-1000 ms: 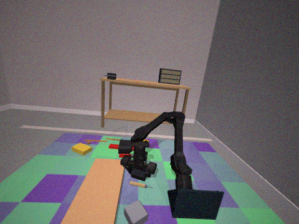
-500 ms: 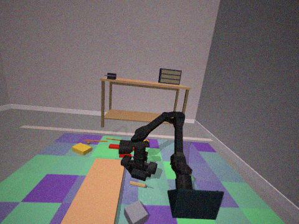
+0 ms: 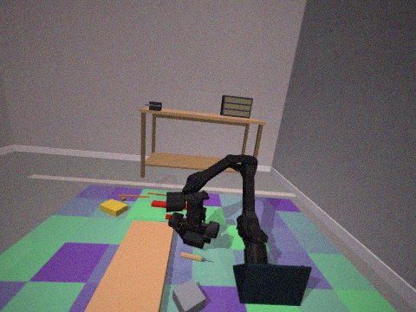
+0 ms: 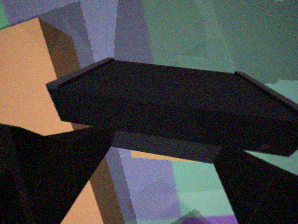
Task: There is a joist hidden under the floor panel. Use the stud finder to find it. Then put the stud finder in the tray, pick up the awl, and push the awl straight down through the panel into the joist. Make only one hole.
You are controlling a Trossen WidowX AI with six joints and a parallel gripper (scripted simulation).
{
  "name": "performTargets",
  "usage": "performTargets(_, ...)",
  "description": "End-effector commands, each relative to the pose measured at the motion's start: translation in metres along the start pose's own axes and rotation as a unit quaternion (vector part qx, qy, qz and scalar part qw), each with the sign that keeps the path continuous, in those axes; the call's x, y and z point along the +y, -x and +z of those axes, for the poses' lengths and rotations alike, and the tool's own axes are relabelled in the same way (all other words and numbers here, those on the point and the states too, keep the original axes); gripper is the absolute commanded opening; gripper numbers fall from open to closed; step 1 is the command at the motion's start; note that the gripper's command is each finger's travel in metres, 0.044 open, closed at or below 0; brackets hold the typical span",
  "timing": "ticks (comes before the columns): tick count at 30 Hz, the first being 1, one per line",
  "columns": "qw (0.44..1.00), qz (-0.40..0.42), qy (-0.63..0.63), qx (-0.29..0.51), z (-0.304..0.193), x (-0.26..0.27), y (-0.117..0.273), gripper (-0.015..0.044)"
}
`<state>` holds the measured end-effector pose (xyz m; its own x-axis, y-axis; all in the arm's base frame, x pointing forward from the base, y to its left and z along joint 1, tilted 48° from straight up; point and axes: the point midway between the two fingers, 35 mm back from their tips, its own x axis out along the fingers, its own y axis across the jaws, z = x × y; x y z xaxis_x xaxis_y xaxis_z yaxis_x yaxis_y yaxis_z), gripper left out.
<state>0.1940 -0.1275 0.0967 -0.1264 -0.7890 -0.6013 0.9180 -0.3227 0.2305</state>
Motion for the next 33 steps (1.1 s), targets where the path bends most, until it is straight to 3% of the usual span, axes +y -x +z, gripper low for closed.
performTargets(1, 1.0, 0.003, -0.005, 0.002, 0.0, 0.003, 0.007, 0.0)
performTargets(33, 1.0, -0.001, -0.004, 0.018, 0.006, 0.0, 0.038, 0.0)
